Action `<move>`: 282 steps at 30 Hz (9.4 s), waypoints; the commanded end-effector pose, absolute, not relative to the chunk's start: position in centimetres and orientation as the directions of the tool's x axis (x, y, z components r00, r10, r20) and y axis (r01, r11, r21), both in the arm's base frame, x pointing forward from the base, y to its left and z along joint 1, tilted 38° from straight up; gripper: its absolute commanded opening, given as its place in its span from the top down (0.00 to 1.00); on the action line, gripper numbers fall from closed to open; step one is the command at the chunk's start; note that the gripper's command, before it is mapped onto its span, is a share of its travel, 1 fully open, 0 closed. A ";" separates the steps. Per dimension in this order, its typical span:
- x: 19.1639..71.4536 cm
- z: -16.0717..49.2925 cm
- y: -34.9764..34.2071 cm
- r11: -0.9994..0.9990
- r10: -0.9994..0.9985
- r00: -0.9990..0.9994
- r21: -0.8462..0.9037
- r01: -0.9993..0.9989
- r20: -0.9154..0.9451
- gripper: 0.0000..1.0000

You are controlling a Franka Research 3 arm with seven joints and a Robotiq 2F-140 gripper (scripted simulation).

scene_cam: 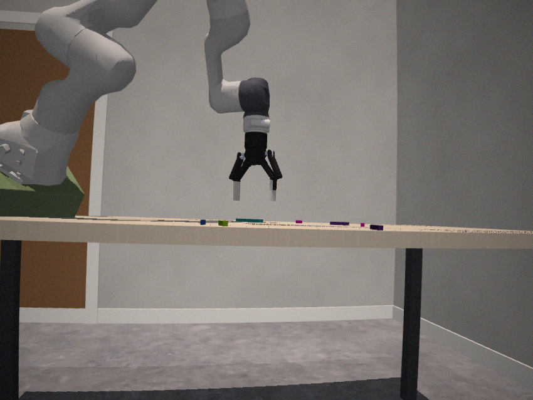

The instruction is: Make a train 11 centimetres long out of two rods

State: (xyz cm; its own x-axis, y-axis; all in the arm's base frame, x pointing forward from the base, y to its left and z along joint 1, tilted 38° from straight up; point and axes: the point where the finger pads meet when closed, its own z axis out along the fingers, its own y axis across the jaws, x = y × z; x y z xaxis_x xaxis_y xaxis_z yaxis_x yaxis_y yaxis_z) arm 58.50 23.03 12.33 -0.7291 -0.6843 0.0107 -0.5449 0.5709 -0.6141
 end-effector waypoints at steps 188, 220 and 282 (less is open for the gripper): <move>37.5 23.7 -21.0 0.881 -0.135 -0.907 -0.468 0.074 -0.398 0.77; 37.8 23.1 -21.3 0.881 -0.135 -0.907 -0.468 0.074 -0.398 0.77; 37.9 23.2 -21.3 0.881 -0.135 -0.907 -0.468 0.074 -0.398 0.77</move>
State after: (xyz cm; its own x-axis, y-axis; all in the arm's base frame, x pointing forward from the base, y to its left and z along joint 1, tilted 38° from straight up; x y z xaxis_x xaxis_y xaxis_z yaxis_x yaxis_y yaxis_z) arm 37.76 -21.30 23.15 -0.9082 -0.1370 -0.3955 0.0714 0.8804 -0.4689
